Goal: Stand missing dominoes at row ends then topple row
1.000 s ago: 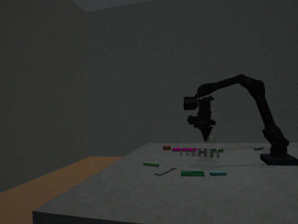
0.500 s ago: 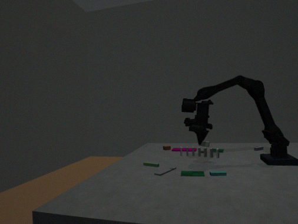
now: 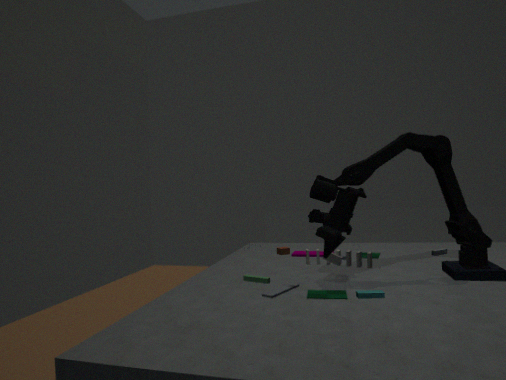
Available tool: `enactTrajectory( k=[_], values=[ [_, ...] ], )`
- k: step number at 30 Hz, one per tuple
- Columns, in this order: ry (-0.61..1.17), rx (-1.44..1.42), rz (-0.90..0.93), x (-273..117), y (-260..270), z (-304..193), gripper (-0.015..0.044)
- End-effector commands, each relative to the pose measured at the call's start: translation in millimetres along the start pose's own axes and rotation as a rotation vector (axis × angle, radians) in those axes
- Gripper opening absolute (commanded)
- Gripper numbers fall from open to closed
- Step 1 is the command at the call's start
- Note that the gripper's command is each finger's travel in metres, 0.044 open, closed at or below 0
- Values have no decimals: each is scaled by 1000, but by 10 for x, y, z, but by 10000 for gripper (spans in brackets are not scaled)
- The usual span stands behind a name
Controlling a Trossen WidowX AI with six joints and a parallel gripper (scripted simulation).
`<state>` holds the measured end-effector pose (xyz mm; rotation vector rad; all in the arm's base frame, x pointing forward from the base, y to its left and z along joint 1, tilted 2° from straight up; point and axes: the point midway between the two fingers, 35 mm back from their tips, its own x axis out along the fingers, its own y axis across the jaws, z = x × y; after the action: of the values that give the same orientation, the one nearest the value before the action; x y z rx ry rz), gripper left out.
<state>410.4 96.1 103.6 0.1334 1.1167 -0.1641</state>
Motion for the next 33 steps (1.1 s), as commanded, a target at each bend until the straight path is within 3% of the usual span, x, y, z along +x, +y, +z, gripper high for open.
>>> enactTrajectory(
  k=[1,17,33],
  values=[
    [-75,-31,-4,67,53,13,28],
    [-367,-91,-28,242,211,34,28],
    [-638,-93,-50,175,262,-82,28]
  ],
)
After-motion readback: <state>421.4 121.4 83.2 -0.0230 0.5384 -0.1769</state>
